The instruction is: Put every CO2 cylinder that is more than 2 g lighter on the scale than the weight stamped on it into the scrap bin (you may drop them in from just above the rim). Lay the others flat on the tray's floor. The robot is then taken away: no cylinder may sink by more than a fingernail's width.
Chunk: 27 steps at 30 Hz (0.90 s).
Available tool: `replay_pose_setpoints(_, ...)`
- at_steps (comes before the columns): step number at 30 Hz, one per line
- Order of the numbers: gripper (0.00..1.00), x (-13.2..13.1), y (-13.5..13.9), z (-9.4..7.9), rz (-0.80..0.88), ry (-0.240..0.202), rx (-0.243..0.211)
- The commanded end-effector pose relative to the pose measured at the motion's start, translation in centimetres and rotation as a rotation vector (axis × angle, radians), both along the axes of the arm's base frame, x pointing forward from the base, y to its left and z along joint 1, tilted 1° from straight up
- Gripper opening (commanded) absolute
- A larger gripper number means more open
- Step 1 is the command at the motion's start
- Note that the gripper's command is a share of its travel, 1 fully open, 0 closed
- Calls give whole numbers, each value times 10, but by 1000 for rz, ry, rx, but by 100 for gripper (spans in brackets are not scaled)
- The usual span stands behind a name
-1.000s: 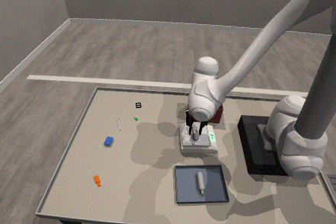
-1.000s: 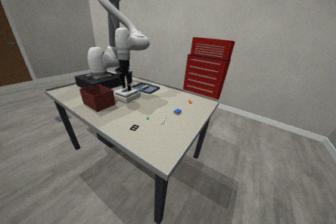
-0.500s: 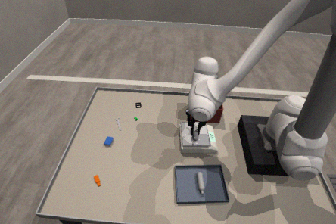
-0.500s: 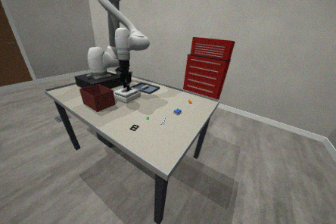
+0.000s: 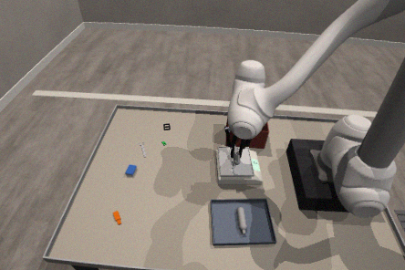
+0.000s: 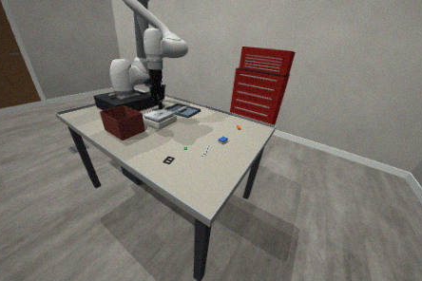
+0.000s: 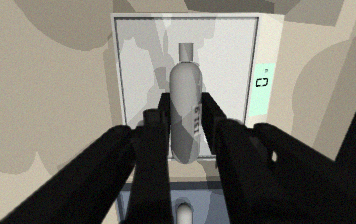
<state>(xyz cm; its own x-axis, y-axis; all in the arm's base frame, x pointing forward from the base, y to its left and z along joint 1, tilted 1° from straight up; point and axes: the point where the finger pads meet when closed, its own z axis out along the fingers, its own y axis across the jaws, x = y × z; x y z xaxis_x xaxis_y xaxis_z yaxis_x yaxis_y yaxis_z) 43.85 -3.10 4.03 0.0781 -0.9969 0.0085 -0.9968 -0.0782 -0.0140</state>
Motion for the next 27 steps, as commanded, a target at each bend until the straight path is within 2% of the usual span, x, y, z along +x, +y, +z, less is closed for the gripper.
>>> replay_pose_setpoints(1, 10, 1, 0, 27, 4, -3, 2)
replay_pose_setpoints(7, 10, 1, 1, 64, 4, -3, 3)
replay_pose_setpoints(9, 10, 1, 1, 64, 4, -3, 3)
replay_pose_setpoints(13, 10, 0, 1, 77, 4, -3, 3)
replay_pose_setpoints(27, 10, -1, -2, 77, 1, 1, 4)
